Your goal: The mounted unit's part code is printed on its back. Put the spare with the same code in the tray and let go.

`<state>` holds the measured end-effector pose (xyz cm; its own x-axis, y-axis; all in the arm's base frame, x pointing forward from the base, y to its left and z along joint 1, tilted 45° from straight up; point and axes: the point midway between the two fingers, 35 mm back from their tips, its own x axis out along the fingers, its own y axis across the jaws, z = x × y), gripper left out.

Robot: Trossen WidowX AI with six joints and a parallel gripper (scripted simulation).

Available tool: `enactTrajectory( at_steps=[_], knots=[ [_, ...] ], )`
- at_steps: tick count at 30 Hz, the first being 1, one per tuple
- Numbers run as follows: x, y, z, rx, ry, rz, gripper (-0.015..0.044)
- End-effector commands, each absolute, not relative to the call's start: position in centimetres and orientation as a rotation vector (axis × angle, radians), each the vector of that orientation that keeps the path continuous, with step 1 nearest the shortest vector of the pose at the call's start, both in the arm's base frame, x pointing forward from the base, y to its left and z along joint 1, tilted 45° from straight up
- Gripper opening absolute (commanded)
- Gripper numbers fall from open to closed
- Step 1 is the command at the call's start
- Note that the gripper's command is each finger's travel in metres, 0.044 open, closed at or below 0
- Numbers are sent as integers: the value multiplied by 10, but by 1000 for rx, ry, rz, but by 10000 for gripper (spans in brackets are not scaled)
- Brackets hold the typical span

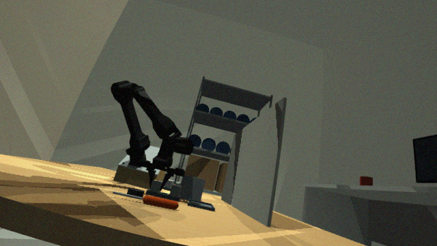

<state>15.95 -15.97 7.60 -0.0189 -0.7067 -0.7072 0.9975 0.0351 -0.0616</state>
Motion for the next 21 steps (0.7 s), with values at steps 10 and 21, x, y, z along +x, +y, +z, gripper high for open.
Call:
enactTrajectory(
  at_steps=[10, 21],
  knots=[
    [163, -146, 86, 566, 678, -1468, 0],
    [164, -115, 117, 566, 685, -1467, 0]
  ],
)
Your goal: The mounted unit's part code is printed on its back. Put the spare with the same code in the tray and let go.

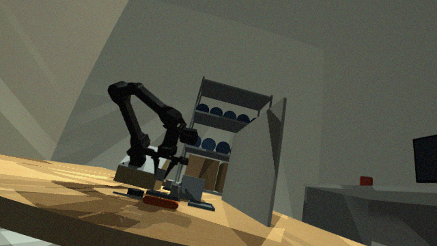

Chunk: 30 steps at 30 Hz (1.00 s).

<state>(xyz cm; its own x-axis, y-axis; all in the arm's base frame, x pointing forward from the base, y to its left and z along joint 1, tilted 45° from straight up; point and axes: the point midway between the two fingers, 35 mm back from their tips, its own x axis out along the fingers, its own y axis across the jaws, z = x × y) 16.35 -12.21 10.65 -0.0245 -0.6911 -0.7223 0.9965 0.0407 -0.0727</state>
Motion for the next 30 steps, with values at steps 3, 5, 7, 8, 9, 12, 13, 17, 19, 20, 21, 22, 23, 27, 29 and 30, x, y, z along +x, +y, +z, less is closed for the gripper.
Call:
enactTrajectory(
  at_steps=[3, 5, 7, 8, 9, 12, 13, 17, 19, 20, 21, 22, 23, 27, 29, 30],
  knots=[
    [162, -107, 126, 561, 683, -1467, 0],
    [162, -103, 131, 558, 682, -1467, 0],
    [161, -103, 131, 558, 681, -1467, 0],
    [161, -103, 131, 558, 681, -1467, 0],
    [161, -103, 131, 558, 681, -1467, 0],
    [162, -100, 131, 558, 692, -1464, 0],
    [162, -98, 133, 559, 693, -1464, 0],
    [161, -86, 144, 562, 694, -1463, 0],
    [161, -81, 149, 562, 693, -1464, 0],
    [160, -78, 152, 562, 693, -1464, 0],
    [160, -76, 155, 562, 692, -1464, 0],
    [159, -73, 157, 561, 691, -1465, 0],
    [159, -70, 160, 560, 690, -1466, 0],
    [157, -65, 167, 558, 686, -1468, 0],
    [160, -64, 168, 558, 686, -1468, 0],
    [164, -64, 170, 558, 686, -1467, 0]
  ],
)
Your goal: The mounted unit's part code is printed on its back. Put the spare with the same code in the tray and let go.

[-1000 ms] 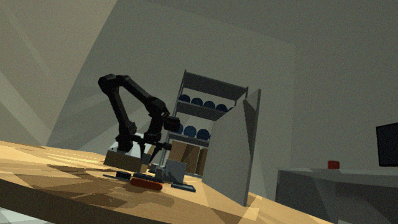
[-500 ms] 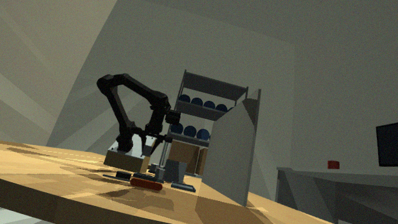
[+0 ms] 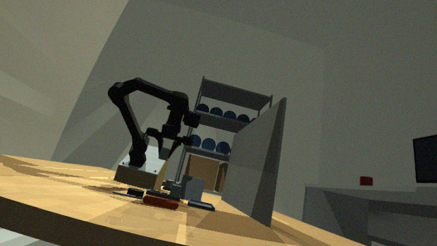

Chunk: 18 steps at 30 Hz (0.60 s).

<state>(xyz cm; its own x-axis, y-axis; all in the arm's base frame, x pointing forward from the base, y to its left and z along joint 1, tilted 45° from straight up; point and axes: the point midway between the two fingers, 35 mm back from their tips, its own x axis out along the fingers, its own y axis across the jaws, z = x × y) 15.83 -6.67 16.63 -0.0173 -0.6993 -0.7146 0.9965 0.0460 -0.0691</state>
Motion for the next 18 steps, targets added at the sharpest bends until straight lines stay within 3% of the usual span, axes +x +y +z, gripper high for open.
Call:
enactTrajectory(
  at_steps=[1, 18],
  knots=[
    [168, -63, 171, 559, 686, -1467, 0],
    [248, -60, 183, 565, 683, -1464, 0]
  ],
)
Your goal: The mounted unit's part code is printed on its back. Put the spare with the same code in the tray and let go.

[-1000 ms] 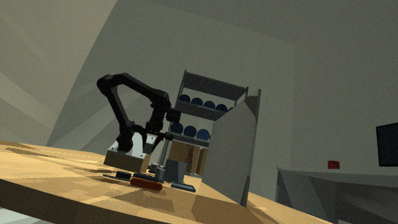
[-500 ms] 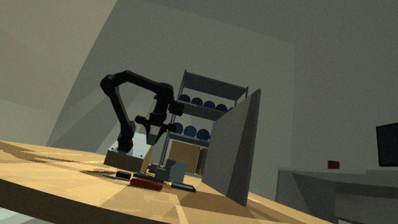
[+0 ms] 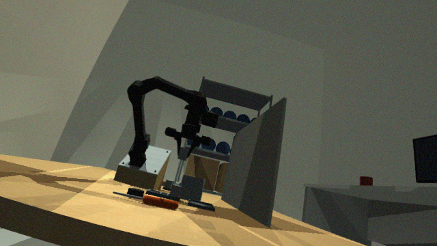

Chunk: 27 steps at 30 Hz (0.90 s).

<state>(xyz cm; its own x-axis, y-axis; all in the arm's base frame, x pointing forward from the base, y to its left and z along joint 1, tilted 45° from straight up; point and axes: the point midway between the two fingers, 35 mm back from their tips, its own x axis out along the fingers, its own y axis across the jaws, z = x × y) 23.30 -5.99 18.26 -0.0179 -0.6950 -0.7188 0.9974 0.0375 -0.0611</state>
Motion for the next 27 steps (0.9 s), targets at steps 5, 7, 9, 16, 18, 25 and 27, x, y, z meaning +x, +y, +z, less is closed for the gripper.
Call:
enactTrajectory(
  at_steps=[5, 7, 9, 16, 18, 25, 27],
  knots=[
    [273, -62, 183, 567, 681, -1463, 0],
    [282, -62, 182, 568, 681, -1463, 0],
    [292, -63, 182, 568, 680, -1463, 0],
    [323, -67, 176, 573, 677, -1465, 0],
    [331, -69, 174, 572, 676, -1464, 0],
    [346, -71, 172, 568, 674, -1462, 0],
    [346, -72, 172, 568, 674, -1462, 0]
  ],
)
